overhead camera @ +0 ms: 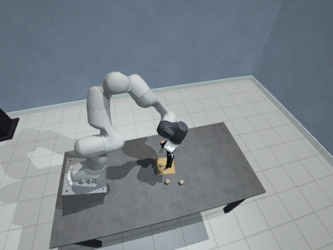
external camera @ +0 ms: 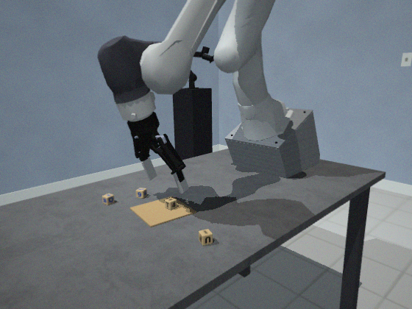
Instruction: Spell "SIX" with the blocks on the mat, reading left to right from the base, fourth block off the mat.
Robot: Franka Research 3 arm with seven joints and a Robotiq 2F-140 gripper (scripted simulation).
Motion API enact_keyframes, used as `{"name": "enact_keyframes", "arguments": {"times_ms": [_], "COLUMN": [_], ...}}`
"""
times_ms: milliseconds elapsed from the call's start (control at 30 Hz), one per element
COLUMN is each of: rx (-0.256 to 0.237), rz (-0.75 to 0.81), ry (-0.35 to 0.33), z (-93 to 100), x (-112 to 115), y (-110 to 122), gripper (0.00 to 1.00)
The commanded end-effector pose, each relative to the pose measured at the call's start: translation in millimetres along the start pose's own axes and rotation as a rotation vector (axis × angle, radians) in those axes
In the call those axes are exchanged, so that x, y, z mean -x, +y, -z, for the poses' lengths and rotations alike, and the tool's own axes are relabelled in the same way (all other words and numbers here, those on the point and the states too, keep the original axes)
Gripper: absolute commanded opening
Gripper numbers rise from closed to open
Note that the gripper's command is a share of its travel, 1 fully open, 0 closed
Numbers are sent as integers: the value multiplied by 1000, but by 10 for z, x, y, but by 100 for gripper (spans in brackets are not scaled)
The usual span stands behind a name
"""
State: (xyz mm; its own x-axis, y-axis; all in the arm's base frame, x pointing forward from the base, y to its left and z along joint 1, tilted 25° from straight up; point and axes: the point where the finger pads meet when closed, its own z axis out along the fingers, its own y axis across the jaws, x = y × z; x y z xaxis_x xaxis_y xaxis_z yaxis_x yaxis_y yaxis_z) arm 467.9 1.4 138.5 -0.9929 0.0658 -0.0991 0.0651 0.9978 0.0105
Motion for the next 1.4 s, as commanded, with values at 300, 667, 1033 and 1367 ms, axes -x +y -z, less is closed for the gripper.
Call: {"name": "enact_keyframes", "arguments": {"times_ms": [300, 667, 1033, 1367], "rx": [2, 7, 12, 18], "rz": [0, 215, 394, 583], "ry": [3, 11, 16, 22], "z": [-5, 200, 380, 578], "x": [-8, 188, 338, 485], "y": [6, 41, 66, 87], "gripper": [100, 100, 100, 100]}}
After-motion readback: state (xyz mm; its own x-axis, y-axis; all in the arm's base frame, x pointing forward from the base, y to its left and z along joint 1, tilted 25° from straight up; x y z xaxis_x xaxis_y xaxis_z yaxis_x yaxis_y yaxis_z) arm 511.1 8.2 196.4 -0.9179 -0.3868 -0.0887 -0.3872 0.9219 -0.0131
